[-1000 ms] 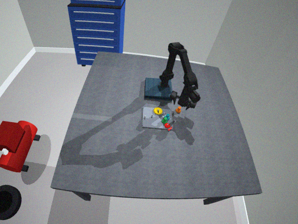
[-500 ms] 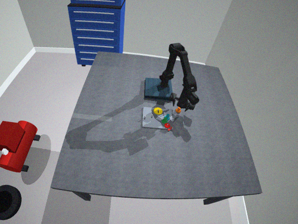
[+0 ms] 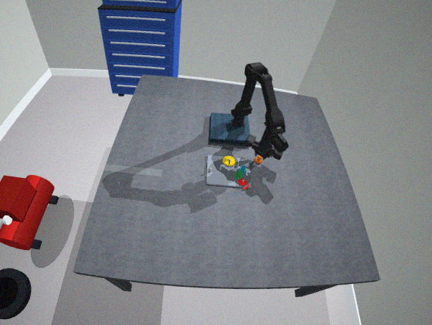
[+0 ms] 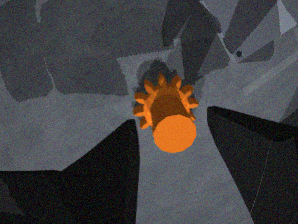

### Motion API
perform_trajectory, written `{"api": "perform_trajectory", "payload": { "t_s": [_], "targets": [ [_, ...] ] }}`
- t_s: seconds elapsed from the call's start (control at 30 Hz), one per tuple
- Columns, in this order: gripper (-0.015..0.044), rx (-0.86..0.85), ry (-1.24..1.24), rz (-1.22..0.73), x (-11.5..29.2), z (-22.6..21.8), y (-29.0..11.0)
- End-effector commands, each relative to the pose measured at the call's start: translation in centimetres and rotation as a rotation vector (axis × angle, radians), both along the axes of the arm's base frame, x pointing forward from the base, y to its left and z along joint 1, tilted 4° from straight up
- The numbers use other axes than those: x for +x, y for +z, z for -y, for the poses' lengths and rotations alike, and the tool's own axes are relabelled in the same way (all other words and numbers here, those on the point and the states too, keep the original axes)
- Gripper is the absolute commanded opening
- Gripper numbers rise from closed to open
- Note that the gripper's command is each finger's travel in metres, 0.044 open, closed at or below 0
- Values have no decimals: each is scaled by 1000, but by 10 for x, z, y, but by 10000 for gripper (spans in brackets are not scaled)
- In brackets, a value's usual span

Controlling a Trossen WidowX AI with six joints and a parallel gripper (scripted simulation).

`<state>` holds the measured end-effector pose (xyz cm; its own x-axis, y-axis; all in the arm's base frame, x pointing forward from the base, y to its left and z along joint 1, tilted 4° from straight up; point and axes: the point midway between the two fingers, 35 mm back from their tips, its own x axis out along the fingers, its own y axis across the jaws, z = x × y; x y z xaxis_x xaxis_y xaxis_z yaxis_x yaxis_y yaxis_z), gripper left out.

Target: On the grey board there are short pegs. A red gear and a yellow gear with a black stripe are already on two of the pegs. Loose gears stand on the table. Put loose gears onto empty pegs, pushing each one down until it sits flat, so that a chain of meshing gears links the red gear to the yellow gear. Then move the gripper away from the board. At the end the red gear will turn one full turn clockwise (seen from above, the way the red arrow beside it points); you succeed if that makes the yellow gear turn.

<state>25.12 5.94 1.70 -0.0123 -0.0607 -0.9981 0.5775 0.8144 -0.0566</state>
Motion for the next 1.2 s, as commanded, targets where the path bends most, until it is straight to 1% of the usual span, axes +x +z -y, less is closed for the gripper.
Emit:
{"api": "perform_trajectory", "payload": {
  "t_s": [0.0,0.03,0.27,0.4,1.17],
  "targets": [
    [72,6,-1,-2,0,-1,-1],
    [46,6,-1,-2,0,-1,-1],
    [0,6,-1,-2,0,-1,-1],
    [0,6,-1,-2,1,-1,3],
    [0,7,-1,-1,10,-7,53]
  ]
}}
